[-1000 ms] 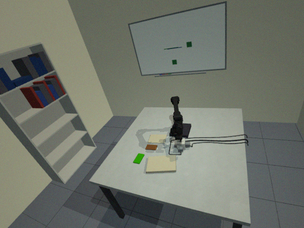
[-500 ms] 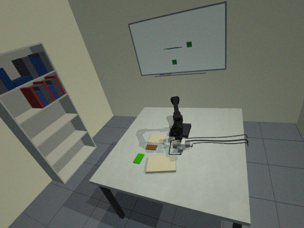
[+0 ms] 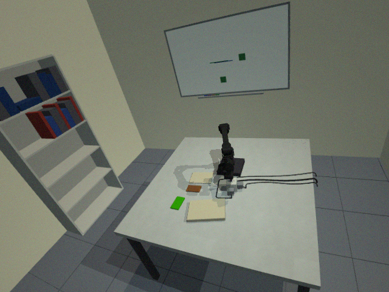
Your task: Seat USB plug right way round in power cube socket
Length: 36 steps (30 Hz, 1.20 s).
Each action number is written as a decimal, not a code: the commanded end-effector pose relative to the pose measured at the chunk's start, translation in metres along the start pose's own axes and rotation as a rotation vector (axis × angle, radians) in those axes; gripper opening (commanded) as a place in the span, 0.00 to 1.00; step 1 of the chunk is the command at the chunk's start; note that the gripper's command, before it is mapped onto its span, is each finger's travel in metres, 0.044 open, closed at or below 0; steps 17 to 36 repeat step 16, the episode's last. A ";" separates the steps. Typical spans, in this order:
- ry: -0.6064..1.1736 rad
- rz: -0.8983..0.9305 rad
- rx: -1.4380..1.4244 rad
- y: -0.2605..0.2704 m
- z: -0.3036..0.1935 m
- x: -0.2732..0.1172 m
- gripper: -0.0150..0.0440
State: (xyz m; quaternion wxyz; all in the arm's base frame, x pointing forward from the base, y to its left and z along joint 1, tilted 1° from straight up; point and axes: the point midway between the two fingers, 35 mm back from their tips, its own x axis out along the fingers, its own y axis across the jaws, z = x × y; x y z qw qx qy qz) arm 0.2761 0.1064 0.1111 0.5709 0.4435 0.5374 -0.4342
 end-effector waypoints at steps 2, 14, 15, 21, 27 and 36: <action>0.000 0.000 0.000 0.000 0.000 0.000 0.42; 0.000 0.000 0.000 0.000 0.000 -0.009 0.42; 0.000 0.000 0.000 0.000 0.000 -0.010 0.42; 0.000 0.000 0.000 0.000 0.000 -0.011 0.42; 0.000 0.000 0.000 0.000 0.000 -0.011 0.42; 0.000 0.000 0.000 0.000 0.000 -0.011 0.42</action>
